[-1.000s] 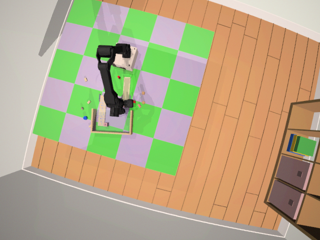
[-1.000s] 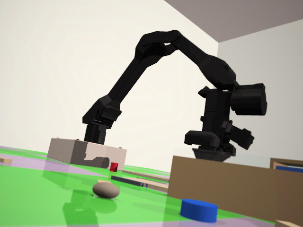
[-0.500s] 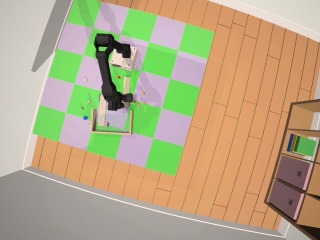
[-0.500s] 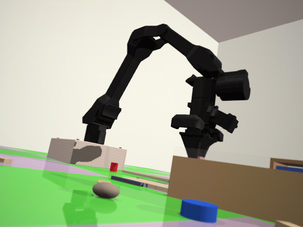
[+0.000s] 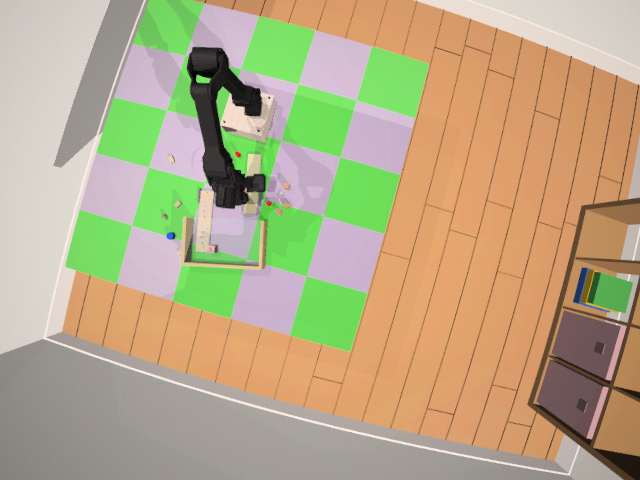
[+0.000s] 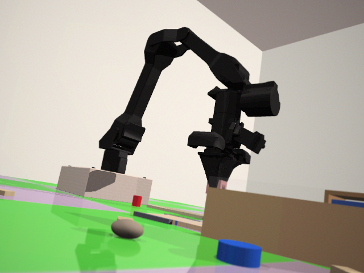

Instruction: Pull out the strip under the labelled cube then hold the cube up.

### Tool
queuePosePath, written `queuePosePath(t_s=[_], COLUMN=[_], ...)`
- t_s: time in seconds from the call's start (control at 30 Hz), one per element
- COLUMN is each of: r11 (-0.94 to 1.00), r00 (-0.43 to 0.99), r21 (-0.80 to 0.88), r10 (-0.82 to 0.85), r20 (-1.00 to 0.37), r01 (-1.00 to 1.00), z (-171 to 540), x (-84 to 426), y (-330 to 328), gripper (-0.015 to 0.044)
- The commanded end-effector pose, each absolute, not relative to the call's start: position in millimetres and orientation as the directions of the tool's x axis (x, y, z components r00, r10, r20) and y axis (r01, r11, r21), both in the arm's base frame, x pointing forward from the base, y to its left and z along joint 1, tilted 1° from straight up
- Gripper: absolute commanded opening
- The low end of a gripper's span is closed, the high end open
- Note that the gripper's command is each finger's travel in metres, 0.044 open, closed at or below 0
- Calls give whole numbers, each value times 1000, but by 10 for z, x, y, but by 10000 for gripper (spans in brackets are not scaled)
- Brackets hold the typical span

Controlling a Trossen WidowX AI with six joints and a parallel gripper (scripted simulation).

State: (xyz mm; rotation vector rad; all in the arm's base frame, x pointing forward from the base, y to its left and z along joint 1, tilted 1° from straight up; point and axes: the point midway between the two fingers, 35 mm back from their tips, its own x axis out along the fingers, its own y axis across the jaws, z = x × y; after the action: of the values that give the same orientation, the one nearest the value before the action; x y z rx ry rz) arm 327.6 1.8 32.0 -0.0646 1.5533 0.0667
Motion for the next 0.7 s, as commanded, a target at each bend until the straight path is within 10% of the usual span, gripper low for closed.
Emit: queuePosePath(t_s=[0.0, 0.67], r11=[996, 996], r00=[12, 12], r21=[-4, -4], r10=[-3, -3], r20=[-1000, -1000], r01=[-91, -91], z=[303, 658], x=[3133, 3042], y=[12, 12], gripper=[0, 0])
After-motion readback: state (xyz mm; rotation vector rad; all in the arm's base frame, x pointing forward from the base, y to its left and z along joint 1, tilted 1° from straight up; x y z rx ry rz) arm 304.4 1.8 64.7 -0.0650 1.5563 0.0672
